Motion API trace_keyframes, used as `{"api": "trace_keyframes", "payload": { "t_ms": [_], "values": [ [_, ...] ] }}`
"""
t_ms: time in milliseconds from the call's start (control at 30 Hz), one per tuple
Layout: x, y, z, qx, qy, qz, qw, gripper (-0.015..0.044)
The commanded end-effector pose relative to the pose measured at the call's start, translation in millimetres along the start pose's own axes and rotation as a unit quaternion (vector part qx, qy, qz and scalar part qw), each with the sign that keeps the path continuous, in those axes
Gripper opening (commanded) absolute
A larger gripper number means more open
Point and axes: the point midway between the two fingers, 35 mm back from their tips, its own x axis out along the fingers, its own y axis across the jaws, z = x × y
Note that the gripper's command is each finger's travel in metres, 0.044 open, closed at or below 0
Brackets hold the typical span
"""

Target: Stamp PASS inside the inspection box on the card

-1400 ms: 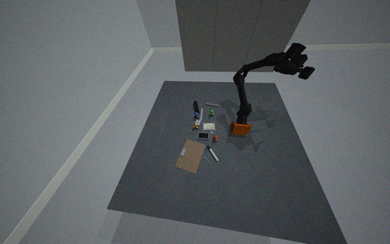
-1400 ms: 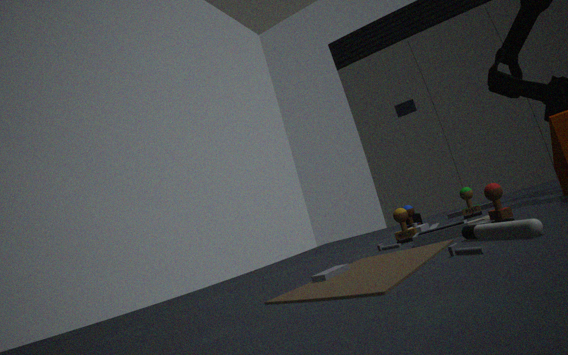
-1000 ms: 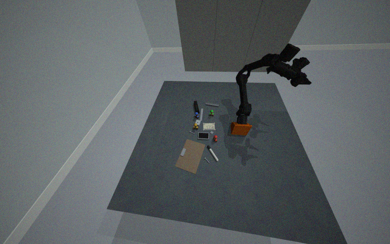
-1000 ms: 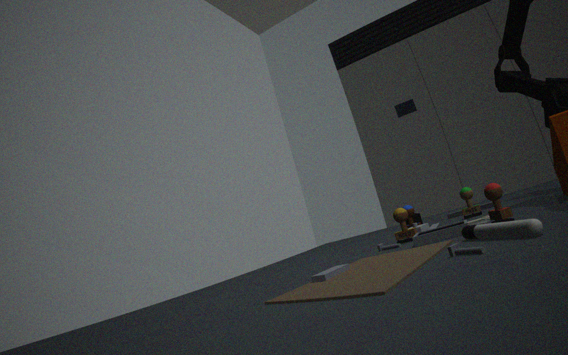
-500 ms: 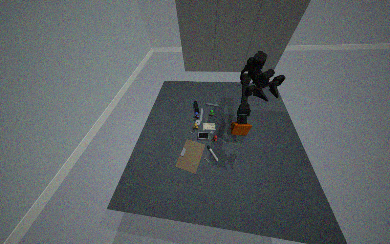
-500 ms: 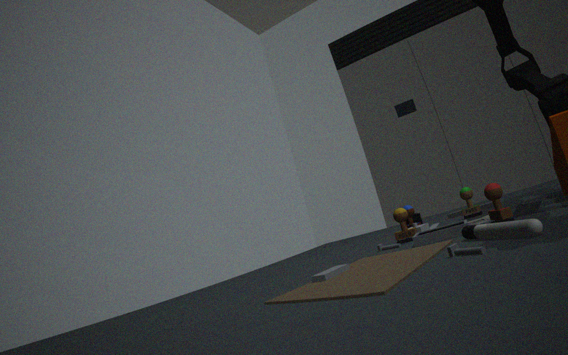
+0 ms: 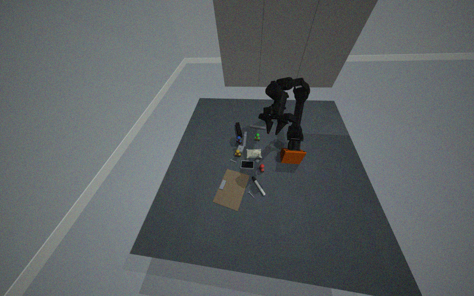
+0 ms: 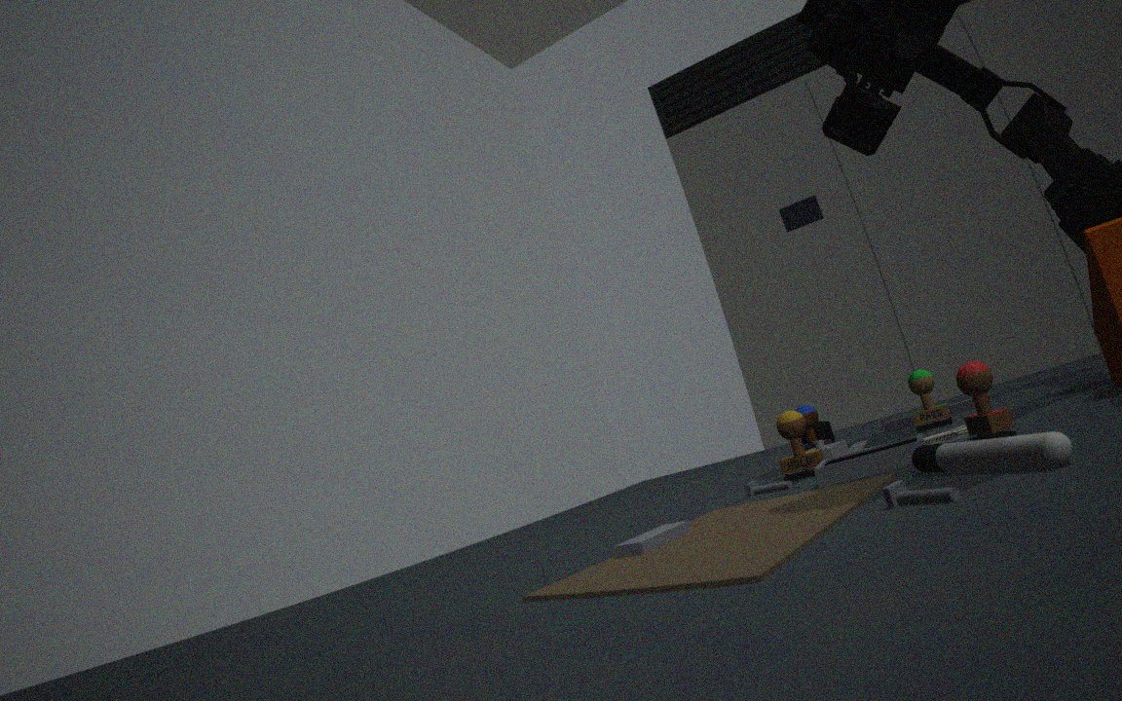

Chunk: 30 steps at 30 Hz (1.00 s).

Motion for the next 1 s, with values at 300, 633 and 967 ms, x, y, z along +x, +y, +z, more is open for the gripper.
{"api": "trace_keyframes", "payload": {
  "t_ms": [300, 633, 967],
  "values": [
    [2.7, -183.8, -91.3, 0.253, 0.160, -0.286, 0.910, 0.0229],
    [-19.3, -239.1, -152.8, 0.324, 0.249, -0.382, 0.829, 0.0229],
    [-12.7, -245.9, -158.0, 0.324, 0.248, -0.381, 0.830, 0.0229]
  ]
}}
